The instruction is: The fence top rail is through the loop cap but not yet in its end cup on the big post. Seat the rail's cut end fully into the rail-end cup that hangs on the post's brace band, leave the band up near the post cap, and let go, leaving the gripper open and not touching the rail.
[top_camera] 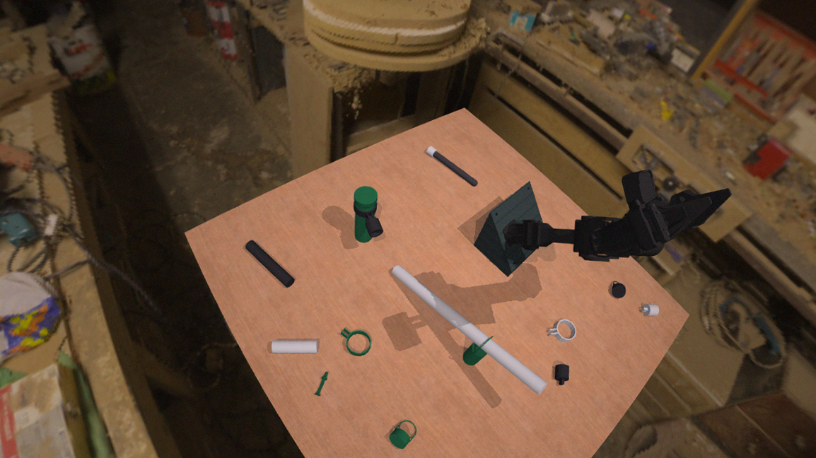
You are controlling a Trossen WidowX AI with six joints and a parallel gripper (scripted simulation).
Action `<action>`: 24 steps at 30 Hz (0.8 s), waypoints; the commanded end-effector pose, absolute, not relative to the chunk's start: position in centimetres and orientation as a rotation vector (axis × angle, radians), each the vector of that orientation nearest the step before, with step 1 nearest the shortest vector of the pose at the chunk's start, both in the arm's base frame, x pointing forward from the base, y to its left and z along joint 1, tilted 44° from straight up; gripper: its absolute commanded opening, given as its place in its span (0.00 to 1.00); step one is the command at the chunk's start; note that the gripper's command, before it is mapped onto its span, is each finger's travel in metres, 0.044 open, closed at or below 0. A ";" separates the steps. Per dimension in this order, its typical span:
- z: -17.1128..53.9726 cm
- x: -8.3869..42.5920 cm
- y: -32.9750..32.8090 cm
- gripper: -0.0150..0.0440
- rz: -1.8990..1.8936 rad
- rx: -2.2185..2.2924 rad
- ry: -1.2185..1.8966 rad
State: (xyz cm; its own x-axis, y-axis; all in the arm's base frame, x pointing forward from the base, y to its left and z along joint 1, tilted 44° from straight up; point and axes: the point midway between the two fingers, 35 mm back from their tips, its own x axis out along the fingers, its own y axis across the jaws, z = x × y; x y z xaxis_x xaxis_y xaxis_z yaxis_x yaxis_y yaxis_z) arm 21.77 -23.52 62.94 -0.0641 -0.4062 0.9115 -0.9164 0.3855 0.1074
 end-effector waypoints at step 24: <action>39.0 40.2 -34.5 1.00 -0.509 0.847 -0.443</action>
State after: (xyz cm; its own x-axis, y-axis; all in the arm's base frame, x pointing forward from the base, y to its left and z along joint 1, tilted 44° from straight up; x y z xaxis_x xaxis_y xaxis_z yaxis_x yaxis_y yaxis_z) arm 38.40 -33.53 45.10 0.7086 -0.6008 0.3702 0.0488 0.5651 0.8236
